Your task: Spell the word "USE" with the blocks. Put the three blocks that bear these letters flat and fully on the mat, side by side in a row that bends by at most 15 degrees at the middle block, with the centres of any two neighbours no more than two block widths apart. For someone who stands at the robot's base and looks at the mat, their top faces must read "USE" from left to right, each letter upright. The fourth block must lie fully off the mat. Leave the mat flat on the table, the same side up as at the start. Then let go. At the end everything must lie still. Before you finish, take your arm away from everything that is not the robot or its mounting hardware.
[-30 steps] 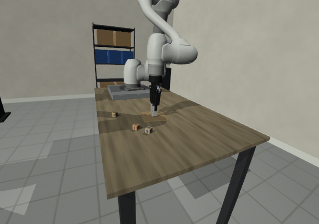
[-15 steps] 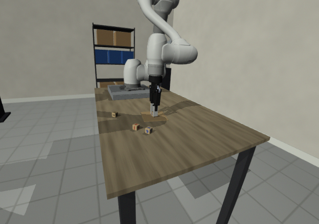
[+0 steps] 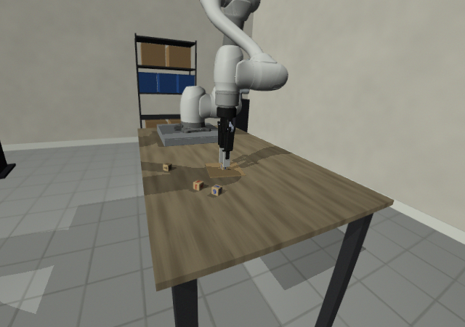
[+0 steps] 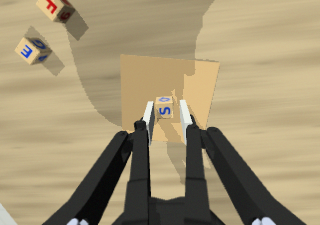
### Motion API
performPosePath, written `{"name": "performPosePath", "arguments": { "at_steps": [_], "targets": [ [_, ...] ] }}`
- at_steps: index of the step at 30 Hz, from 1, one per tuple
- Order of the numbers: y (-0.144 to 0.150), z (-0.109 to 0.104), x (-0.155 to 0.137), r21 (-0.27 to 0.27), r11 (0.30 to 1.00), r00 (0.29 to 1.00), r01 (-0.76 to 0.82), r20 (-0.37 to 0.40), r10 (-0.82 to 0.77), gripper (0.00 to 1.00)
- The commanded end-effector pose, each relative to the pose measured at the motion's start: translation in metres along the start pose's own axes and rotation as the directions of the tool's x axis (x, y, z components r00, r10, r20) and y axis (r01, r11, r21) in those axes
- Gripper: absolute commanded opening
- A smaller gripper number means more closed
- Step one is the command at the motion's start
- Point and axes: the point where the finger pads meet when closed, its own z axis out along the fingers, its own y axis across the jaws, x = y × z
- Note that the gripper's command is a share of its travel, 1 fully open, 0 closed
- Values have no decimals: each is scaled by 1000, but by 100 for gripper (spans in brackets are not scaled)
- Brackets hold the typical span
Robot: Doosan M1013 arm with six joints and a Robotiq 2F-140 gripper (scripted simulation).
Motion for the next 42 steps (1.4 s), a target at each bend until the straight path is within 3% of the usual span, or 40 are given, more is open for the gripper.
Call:
{"name": "performPosePath", "arguments": {
  "at_steps": [1, 3, 14, 22, 23, 42],
  "targets": [
    [0, -17, -3, -1, 1000, 1000, -1, 2, 1, 25],
    [0, -17, -3, -1, 1000, 1000, -1, 2, 1, 25],
    [0, -70, -3, -1, 1000, 1000, -1, 2, 1, 25],
    [0, -76, -3, -1, 1000, 1000, -1, 2, 1, 25],
    [0, -76, -3, -1, 1000, 1000, -1, 2, 1, 100],
    [0, -76, -3, -1, 1000, 1000, -1, 2, 1, 100]
  ]
}}
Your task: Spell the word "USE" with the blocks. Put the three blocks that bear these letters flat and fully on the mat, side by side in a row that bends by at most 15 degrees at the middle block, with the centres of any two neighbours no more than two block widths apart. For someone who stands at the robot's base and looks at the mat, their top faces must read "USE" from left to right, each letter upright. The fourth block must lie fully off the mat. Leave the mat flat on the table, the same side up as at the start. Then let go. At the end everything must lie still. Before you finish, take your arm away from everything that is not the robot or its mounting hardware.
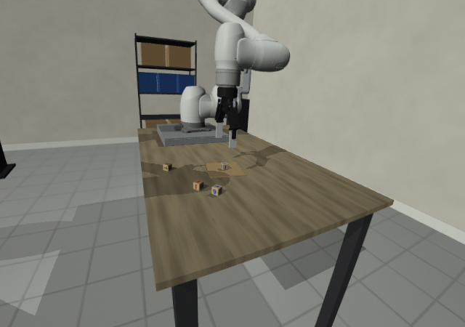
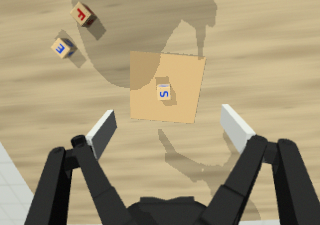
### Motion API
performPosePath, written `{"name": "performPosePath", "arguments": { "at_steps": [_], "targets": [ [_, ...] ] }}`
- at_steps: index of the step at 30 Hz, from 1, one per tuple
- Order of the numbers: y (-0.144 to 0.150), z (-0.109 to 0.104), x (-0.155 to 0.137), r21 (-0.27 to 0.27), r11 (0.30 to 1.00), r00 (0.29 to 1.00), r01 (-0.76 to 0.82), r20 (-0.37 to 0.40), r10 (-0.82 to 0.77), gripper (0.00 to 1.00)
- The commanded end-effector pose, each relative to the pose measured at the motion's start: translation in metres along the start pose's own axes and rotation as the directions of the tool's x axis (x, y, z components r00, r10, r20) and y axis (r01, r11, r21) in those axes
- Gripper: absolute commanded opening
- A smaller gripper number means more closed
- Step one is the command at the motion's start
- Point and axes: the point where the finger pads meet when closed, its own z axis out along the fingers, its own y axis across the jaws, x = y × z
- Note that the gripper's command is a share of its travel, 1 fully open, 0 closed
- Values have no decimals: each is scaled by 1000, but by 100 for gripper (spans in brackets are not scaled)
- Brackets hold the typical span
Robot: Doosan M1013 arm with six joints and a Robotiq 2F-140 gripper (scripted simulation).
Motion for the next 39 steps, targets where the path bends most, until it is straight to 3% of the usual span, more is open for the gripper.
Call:
{"name": "performPosePath", "arguments": {
  "at_steps": [1, 35, 39],
  "targets": [
    [-2, -4, -2, 1, 1000, 1000, -1, 1, 1, 100],
    [-2, -4, -2, 1, 1000, 1000, 0, 1, 0, 100],
    [0, -2, 19, 1, 998, 998, 70, 1, -70, 100]
  ]
}}
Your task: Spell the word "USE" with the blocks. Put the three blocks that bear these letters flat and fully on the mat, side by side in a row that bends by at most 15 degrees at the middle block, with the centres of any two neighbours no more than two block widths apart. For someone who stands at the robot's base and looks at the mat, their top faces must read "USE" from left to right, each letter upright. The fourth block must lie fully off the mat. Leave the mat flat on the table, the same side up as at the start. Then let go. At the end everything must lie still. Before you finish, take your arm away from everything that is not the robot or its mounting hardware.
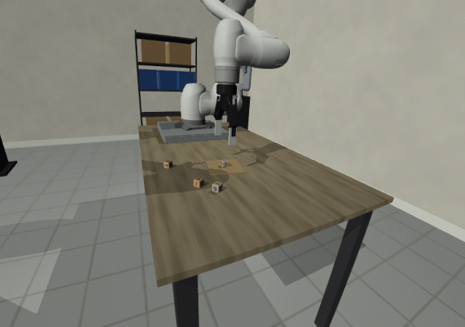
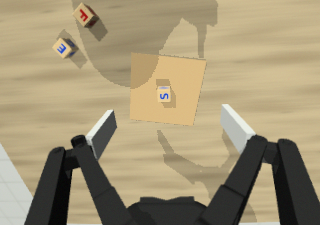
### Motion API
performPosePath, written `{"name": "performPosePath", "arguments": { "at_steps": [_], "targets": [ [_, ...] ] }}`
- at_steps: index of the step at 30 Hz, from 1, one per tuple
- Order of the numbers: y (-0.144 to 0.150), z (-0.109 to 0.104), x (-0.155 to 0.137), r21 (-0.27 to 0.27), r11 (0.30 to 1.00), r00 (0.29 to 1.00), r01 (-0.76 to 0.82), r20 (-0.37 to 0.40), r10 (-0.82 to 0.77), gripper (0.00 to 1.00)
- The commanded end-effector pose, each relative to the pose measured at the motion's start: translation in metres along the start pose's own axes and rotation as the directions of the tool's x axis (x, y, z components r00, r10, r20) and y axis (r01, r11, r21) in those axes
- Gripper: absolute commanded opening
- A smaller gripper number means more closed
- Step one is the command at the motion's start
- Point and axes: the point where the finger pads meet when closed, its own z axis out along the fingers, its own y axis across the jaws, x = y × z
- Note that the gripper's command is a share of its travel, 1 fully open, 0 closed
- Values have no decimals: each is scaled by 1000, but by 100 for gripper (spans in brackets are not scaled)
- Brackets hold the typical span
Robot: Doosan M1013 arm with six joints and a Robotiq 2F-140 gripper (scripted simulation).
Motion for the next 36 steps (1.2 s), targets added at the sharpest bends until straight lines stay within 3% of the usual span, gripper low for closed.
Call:
{"name": "performPosePath", "arguments": {
  "at_steps": [1, 5, 7, 9, 19, 26, 27, 36],
  "targets": [
    [2, -1, 27, 1, 996, 996, 87, 1, -87, 100],
    [11, 1, 76, 1, 968, 968, 251, 1, -251, 100],
    [11, 1, 76, 1, 968, 968, 251, 1, -251, 100],
    [20, 3, 107, 1, 935, 935, 355, 1, -355, 100],
    [57, 8, 200, 1, 765, 765, 644, 0, -644, 100],
    [63, 9, 213, 1, 732, 732, 681, 0, -681, 100],
    [63, 9, 213, 1, 732, 732, 681, 0, -681, 37],
    [63, 9, 213, 1, 732, 732, 681, 0, -681, 37]
  ]
}}
